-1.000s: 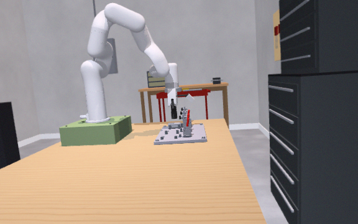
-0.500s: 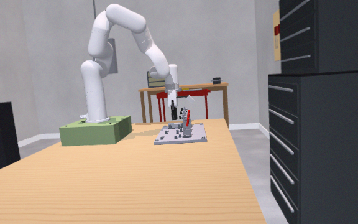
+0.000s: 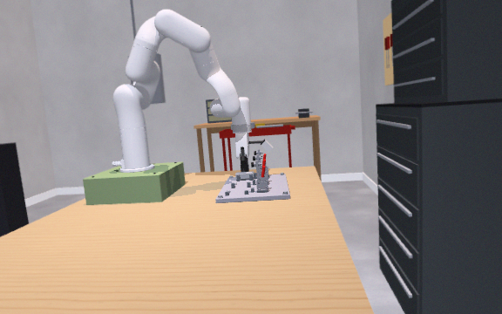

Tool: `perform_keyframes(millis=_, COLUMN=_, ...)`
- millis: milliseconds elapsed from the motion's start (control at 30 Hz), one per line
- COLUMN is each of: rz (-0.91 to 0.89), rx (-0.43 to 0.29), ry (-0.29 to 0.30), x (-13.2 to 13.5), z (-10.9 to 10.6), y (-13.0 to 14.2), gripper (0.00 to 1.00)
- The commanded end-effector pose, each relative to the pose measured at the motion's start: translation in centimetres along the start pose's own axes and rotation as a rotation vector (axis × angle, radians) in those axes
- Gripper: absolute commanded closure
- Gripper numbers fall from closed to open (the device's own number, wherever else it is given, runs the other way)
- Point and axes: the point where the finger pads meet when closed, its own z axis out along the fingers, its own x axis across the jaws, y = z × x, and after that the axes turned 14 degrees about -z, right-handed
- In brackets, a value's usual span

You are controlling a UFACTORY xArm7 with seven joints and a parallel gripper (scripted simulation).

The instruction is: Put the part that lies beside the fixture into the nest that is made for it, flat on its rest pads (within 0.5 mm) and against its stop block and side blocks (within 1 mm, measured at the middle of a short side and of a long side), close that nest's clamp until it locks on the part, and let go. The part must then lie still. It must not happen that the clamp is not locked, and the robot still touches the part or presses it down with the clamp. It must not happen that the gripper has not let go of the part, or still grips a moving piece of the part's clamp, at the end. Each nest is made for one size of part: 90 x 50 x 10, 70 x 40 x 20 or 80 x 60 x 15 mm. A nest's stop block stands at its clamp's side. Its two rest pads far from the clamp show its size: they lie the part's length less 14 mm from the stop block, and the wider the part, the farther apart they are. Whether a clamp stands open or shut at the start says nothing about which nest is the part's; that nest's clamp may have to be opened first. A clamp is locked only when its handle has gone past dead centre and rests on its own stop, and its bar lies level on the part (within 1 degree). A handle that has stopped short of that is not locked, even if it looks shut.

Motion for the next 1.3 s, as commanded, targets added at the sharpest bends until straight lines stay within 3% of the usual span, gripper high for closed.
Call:
perform_keyframes(millis=0, rz=0.0, rx=0.005, ry=0.001, x=0.0, z=0.04, y=-0.2, gripper=1.0)
perform_keyframes(millis=1267, rz=0.0, rx=0.005, ry=0.001, x=0.0, z=0.4, y=-0.35, gripper=1.0)
